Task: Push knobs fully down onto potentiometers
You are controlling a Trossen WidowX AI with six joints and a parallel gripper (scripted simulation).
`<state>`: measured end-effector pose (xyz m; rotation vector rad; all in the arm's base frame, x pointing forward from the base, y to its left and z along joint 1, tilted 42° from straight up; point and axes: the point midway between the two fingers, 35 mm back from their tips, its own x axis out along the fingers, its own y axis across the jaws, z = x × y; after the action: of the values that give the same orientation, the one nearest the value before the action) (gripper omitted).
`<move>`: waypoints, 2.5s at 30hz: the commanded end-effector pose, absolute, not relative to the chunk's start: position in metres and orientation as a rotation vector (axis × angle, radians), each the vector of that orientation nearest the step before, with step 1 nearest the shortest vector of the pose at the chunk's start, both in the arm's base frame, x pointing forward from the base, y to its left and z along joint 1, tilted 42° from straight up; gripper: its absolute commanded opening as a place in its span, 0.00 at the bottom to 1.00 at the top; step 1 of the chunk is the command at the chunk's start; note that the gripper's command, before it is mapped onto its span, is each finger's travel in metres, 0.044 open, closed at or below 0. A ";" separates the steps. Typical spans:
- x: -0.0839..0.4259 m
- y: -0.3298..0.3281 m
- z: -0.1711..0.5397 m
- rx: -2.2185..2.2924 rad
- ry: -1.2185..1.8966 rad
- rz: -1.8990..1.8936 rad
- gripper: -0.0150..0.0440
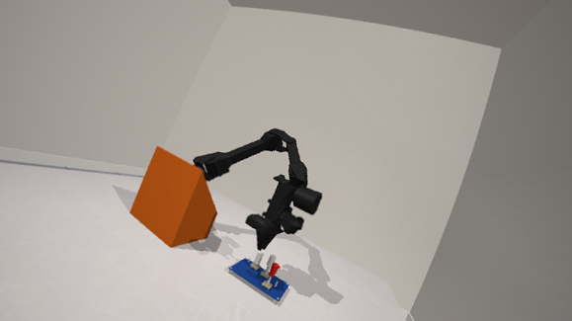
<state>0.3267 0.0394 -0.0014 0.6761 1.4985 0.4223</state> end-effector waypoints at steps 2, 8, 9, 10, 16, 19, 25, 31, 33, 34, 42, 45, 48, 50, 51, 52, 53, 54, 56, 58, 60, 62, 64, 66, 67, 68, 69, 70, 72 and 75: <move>0.332 0.025 -0.004 0.600 1.460 0.458 0.25; 0.339 0.021 -0.003 0.438 1.393 0.604 0.25; 0.340 0.021 -0.002 0.410 1.381 0.628 0.25; 0.341 0.020 -0.002 0.383 1.369 0.652 0.25; 0.347 0.017 0.000 0.220 1.288 0.789 0.25; 0.350 0.015 0.001 0.139 1.244 0.856 0.25; 0.355 0.011 0.003 -0.024 1.148 0.983 0.25; 0.361 0.007 0.004 -0.187 1.043 1.101 0.25; 0.363 0.006 0.005 -0.241 1.006 1.139 0.25; 0.364 0.005 0.005 -0.268 0.987 1.158 0.25; 0.371 0.000 0.007 -0.482 0.823 1.299 0.25; 0.373 -0.002 0.008 -0.562 0.758 1.348 0.25; 0.376 -0.004 0.009 -0.642 0.689 1.395 0.25; 0.378 -0.005 0.010 -0.695 0.643 1.425 0.25; 0.378 -0.005 0.010 -0.721 0.619 1.440 0.25; 0.379 -0.006 0.010 -0.747 0.595 1.454 0.25; 0.380 -0.007 0.010 -0.773 0.571 1.468 0.25; 0.381 -0.007 0.011 -0.800 0.546 1.481 0.25; 0.382 -0.009 0.011 -0.852 0.496 1.508 0.25; 0.384 -0.010 0.012 -0.904 0.445 1.533 0.25; 0.386 -0.011 0.012 -0.956 0.393 1.557 0.25; 0.387 -0.012 0.013 -1.007 0.340 1.580 0.25; 0.389 -0.014 0.014 -1.059 0.286 1.602 0.25; 0.390 -0.014 0.014 -1.092 0.250 1.616 0.25; 0.390 -0.015 0.014 -1.096 0.245 1.617 0.25; 0.390 -0.015 0.014 -1.096 0.245 1.617 0.25; 0.390 -0.015 0.014 -1.096 0.245 1.617 0.25; 0.390 -0.015 0.014 -1.096 0.245 1.617 0.25; 0.390 -0.015 0.014 -1.096 0.245 1.617 0.25; 0.391 -0.003 0.001 -1.096 0.244 1.617 0.25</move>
<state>0.3907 -0.0127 0.0114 -1.0972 0.2533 1.6088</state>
